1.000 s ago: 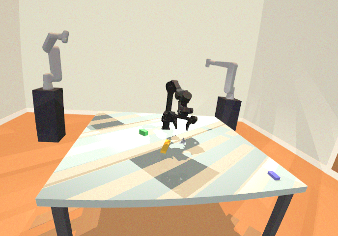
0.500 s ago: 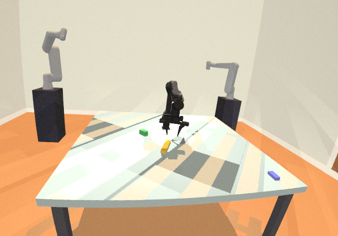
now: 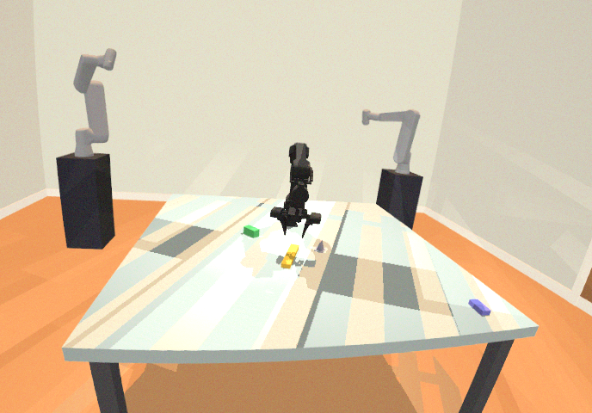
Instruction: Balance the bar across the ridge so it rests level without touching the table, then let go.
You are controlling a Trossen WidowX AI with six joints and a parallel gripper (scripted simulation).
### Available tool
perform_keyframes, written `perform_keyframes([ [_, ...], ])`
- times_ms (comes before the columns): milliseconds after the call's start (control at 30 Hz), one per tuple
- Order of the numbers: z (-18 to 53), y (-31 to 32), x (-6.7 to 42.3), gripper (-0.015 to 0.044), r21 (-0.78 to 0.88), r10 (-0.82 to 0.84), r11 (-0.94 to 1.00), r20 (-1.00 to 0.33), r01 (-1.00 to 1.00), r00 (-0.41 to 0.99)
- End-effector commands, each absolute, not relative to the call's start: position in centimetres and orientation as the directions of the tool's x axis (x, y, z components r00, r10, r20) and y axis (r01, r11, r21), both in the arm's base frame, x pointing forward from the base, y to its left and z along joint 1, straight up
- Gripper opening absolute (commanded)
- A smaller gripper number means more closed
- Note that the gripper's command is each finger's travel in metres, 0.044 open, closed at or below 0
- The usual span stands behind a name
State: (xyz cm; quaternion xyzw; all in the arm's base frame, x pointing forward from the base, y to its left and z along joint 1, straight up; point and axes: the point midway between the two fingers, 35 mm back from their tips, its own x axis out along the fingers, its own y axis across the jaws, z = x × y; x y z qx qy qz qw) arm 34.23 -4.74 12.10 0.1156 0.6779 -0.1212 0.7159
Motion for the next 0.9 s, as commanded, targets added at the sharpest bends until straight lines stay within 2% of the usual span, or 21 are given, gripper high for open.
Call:
perform_keyframes([
  [0, 12.1, -4.7, 34.0, 0.0315, 0.007, -0.005, 0.939, -0.999, 0.344, 0.033],
  [333, 7.7, -4.8, 34.1, 0.0315, 0.007, -0.005, 0.939, -0.999, 0.344, 0.033],
  [867, 6.1, -4.8, 34.2, 0.0315, 0.007, -0.005, 0.939, -0.999, 0.344, 0.033],
])
